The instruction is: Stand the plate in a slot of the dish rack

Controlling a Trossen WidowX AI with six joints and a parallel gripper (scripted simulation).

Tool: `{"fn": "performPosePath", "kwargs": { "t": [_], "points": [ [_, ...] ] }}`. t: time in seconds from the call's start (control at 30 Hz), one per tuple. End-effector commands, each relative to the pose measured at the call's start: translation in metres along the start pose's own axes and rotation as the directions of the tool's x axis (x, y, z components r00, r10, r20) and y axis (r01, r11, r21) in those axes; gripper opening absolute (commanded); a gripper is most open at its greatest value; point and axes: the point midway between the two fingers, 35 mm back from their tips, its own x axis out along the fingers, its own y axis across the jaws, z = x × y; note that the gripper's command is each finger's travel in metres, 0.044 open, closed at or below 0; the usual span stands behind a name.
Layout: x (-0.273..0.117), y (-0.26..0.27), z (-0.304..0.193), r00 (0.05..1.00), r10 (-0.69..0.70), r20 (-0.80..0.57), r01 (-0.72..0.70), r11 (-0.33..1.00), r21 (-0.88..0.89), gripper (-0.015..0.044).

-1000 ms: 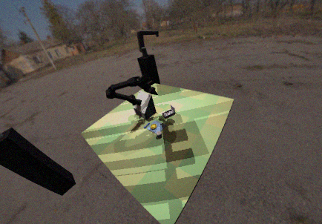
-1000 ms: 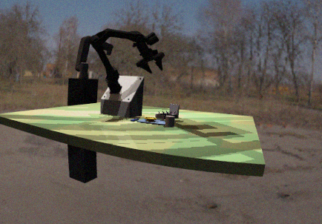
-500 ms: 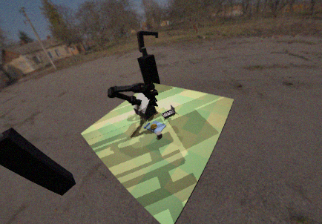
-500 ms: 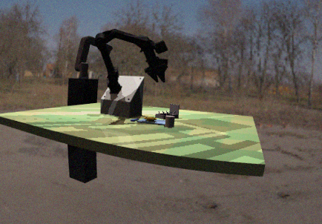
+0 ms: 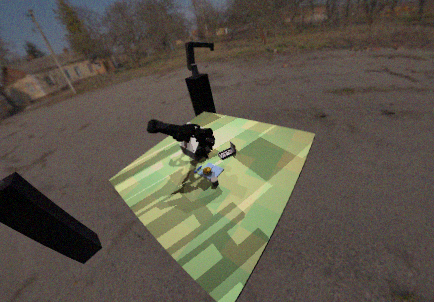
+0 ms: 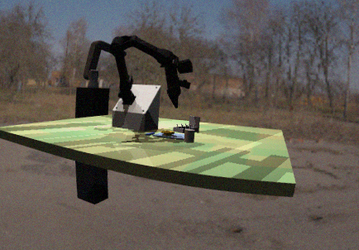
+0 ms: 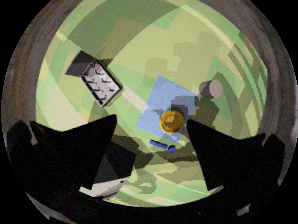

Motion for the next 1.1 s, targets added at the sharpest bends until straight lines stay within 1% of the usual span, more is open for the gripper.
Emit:
{"fn": "performPosePath", "kwargs": {
  "t": [0.0, 0.27, 0.33, 0.53, 1.07],
  "points": [
    [0.018, -0.014, -0.009, 0.998, -0.020, -0.065, 0.027, 0.995, 0.098, 0.0400],
    [0.052, -0.046, -0.035, 0.979, -0.049, -0.197, 0.109, 0.946, 0.305, 0.0400],
    [0.057, -0.051, -0.040, 0.975, -0.052, -0.218, 0.125, 0.934, 0.334, 0.0400],
    [0.058, -0.054, -0.040, 0.974, -0.052, -0.220, 0.126, 0.933, 0.338, 0.0400],
    [0.084, -0.056, -0.045, 0.974, -0.050, -0.220, 0.125, 0.933, 0.339, 0.0400]
  ]
}}
